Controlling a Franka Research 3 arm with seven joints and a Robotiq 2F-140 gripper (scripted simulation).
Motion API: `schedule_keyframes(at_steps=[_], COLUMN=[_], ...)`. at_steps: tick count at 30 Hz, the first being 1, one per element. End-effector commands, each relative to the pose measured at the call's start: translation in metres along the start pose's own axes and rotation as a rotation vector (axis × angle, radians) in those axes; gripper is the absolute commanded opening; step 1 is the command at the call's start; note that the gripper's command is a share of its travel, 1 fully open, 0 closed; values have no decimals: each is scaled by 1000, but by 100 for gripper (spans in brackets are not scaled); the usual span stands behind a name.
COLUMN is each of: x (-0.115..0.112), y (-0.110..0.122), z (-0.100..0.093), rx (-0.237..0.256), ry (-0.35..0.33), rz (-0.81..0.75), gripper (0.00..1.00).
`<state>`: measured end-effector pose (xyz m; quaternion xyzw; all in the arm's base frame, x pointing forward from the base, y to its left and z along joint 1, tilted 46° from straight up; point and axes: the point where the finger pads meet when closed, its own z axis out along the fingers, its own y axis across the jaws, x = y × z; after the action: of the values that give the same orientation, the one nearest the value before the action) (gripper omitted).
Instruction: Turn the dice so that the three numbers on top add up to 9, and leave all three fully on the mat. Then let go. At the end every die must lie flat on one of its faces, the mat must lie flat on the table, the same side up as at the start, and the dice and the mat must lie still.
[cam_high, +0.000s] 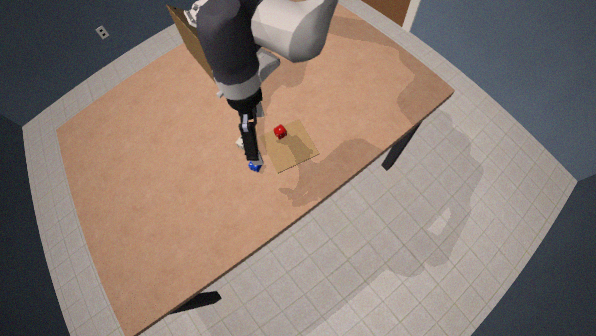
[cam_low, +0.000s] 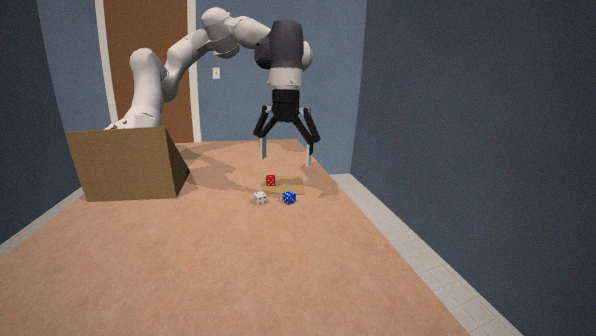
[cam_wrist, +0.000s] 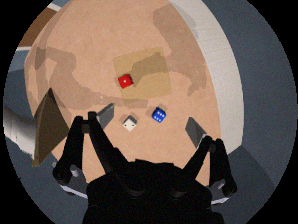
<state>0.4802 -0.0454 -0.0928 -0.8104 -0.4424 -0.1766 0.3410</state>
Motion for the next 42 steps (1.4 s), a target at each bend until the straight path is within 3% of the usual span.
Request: schedule_keyframes(at_steps=[1, 18, 19, 42], x=[-4, -28, -28, -28], y=[5, 28, 28, 28], z=[1, 4, 4, 4], rx=[14, 16, 16, 16], ry=[1, -7, -7, -7], rz=[174, 418, 418, 418], gripper=[100, 100, 28, 28])
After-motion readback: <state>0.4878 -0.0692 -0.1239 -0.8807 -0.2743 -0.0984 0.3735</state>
